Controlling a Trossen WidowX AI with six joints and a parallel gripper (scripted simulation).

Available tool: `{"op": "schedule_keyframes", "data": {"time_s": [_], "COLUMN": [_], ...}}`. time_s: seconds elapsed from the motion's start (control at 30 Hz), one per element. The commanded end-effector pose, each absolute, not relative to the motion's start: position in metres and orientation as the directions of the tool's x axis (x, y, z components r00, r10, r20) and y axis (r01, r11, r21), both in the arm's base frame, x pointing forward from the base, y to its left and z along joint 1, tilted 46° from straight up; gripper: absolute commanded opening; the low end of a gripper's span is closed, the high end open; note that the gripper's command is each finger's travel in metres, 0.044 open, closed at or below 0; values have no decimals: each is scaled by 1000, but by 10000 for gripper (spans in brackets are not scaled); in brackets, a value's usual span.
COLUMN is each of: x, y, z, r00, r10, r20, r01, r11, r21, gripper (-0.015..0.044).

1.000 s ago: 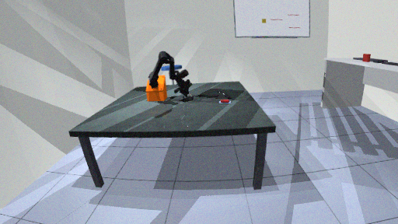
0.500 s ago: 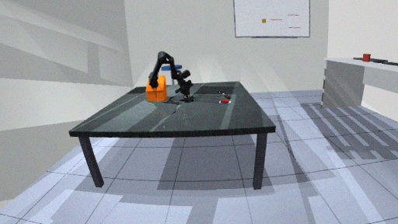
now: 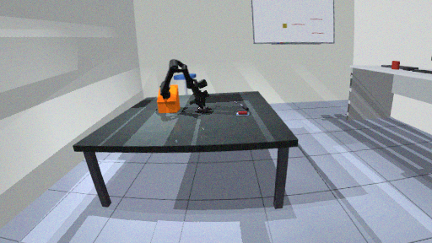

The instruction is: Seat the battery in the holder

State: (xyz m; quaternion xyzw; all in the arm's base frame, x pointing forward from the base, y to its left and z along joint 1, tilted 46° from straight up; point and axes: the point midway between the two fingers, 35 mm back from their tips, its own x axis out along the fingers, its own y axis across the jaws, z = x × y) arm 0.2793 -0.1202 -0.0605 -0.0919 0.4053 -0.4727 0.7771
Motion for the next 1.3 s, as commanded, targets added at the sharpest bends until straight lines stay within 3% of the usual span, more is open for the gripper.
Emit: {"op": "schedule_keyframes", "data": {"time_s": [0.0,1.27], "x": [280,279], "y": [-119,-128], "z": [-64,-59], "r00": [213,42], "r10": [-789,-707], "r20": [-576,-706], "r01": [660,685], "r11": [551,535], "r21": [-511,-495], "gripper": [68,68]}}
